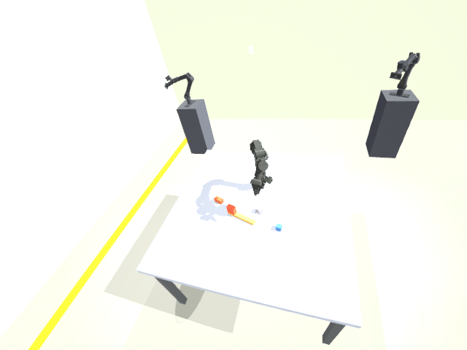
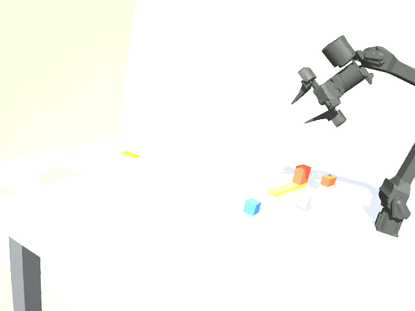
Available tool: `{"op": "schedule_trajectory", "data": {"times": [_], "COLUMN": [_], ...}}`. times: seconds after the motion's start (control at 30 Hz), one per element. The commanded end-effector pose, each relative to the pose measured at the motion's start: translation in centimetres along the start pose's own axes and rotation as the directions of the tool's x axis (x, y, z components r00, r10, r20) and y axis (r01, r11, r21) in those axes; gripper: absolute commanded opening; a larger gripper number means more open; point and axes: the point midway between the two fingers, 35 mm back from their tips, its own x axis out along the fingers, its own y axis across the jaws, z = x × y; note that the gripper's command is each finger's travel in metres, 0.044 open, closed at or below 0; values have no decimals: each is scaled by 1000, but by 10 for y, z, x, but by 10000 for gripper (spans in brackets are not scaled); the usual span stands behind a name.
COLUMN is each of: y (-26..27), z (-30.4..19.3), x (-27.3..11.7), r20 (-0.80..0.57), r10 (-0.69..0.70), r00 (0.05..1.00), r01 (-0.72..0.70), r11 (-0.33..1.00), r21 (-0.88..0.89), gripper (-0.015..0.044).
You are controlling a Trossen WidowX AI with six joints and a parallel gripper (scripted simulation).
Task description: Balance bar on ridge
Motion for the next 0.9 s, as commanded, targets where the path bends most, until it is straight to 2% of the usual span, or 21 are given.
{"op": "schedule_trajectory", "data": {"times": [0.0,0.43,0.87], "y": [2,19,46], "z": [-10,-54,-101], "x": [14,59,94], "r20": [-24,-72,-46], "r10": [50,280,493], "r00": [998,957,869], "r01": [-50,-276,-482], "r11": [999,960,863], "r21": [3,54,152], "gripper": [315,315,315]}}
